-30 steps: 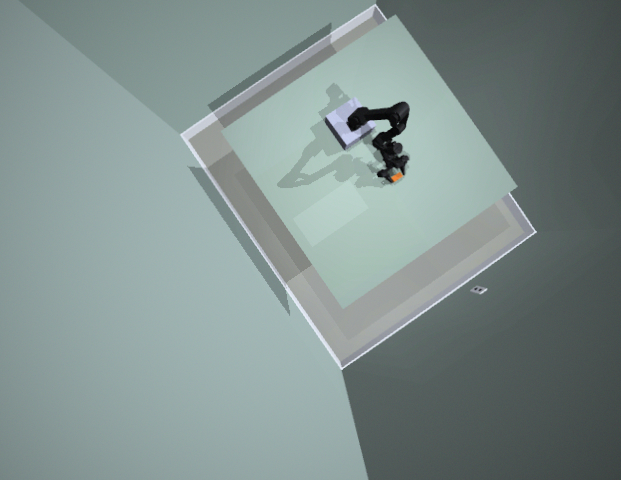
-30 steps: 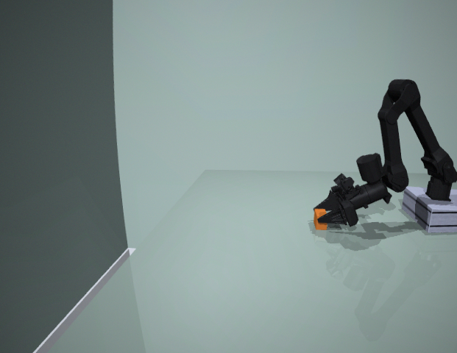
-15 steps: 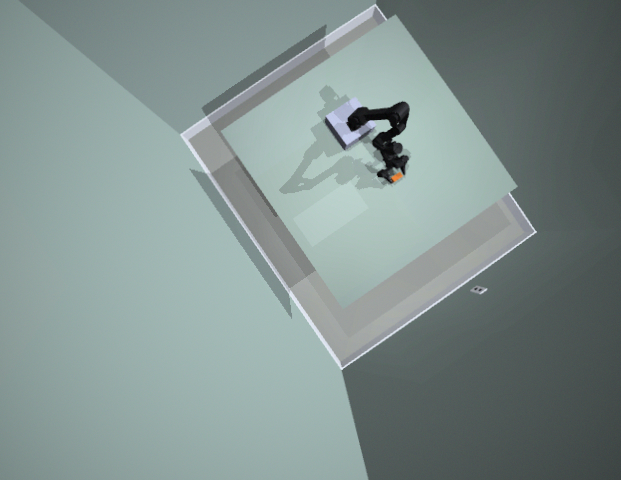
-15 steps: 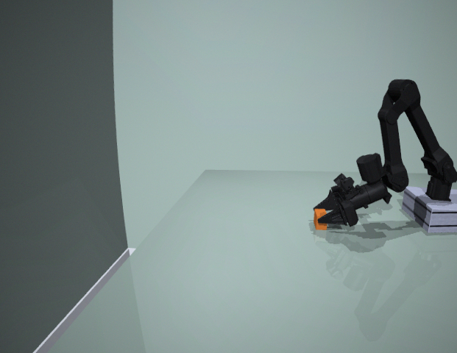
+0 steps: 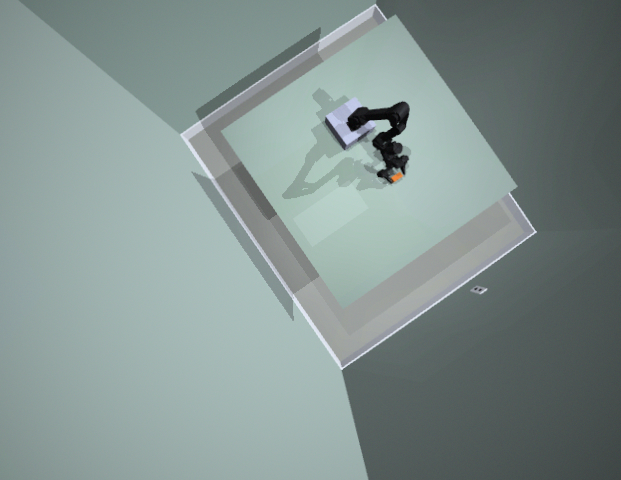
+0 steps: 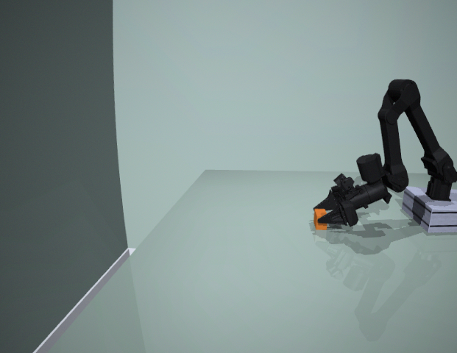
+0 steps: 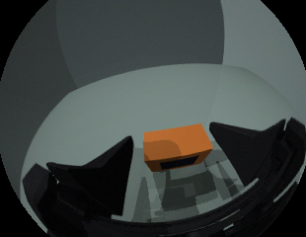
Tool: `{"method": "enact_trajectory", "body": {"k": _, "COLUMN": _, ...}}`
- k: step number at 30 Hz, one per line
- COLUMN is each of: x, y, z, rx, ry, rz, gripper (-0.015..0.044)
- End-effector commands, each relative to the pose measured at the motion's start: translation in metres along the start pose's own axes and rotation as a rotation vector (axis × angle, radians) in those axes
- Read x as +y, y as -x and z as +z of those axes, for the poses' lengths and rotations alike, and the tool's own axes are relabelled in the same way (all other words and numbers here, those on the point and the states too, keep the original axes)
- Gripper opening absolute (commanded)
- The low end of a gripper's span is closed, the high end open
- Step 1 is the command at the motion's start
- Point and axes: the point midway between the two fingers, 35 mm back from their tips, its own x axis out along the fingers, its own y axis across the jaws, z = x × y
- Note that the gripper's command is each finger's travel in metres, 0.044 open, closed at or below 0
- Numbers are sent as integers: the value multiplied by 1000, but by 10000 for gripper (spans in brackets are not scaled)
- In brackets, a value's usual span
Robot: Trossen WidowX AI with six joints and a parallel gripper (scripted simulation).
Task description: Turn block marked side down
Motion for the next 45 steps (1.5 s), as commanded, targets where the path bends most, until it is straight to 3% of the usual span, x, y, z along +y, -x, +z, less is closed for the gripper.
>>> {"method": "enact_trajectory", "body": {"k": 1, "x": -1, "y": -1, "z": 0, "rx": 5, "ry": 4, "rz": -5, "gripper": 440}}
{"method": "enact_trajectory", "body": {"k": 7, "x": 3, "y": -13, "z": 11, "rx": 201, "ry": 13, "rz": -3, "gripper": 440}}
{"method": "enact_trajectory", "body": {"k": 13, "x": 3, "y": 6, "z": 37, "rx": 425, "ry": 11, "rz": -3, "gripper": 440}}
{"method": "enact_trajectory", "body": {"k": 24, "x": 0, "y": 45, "z": 60, "rx": 592, "ry": 1, "rz": -5, "gripper": 440}}
{"method": "enact_trajectory", "body": {"k": 41, "x": 0, "y": 46, "z": 60, "rx": 601, "ry": 1, "rz": -6, "gripper": 440}}
{"method": "enact_trajectory", "body": {"k": 45, "x": 1, "y": 36, "z": 68, "rx": 708, "ry": 7, "rz": -8, "gripper": 440}}
